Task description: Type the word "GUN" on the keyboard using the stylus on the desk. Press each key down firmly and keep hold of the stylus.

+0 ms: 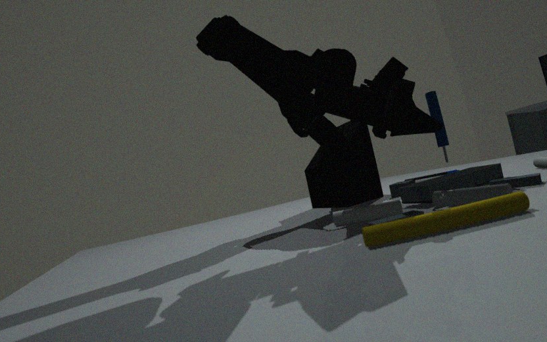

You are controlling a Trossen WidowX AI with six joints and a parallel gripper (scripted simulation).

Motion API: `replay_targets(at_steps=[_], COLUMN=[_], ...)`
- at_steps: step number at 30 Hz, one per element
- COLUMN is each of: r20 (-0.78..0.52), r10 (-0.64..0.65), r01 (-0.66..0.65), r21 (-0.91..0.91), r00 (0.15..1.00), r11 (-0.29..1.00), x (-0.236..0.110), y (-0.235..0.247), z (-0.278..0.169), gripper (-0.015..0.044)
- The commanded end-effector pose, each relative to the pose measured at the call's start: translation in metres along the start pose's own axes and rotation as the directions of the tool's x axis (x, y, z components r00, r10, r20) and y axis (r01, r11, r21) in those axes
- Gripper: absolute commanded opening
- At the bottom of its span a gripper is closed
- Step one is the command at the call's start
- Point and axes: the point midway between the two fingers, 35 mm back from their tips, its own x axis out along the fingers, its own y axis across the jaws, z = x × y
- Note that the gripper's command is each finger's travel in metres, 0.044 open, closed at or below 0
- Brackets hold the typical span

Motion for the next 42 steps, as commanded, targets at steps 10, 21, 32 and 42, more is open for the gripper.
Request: replay_targets(at_steps=[10,21,32,42], r20=[0.004,0.003,0.003,0.003], r10=[0.004,0.004,0.005,0.005], r01=[-0.004,-0.004,-0.005,-0.005], r21=[-0.003,-0.003,-0.004,-0.004], r00=[1.000,1.000,1.000,1.000], r11=[1.000,1.000,1.000,1.000], x=[0.009,0.011,0.015,0.017], y=[-0.003,-0.004,-0.004,-0.004], z=[-0.017,-0.019,-0.026,-0.030], gripper=[0.0000,0.0081,0.0081,0.0081])
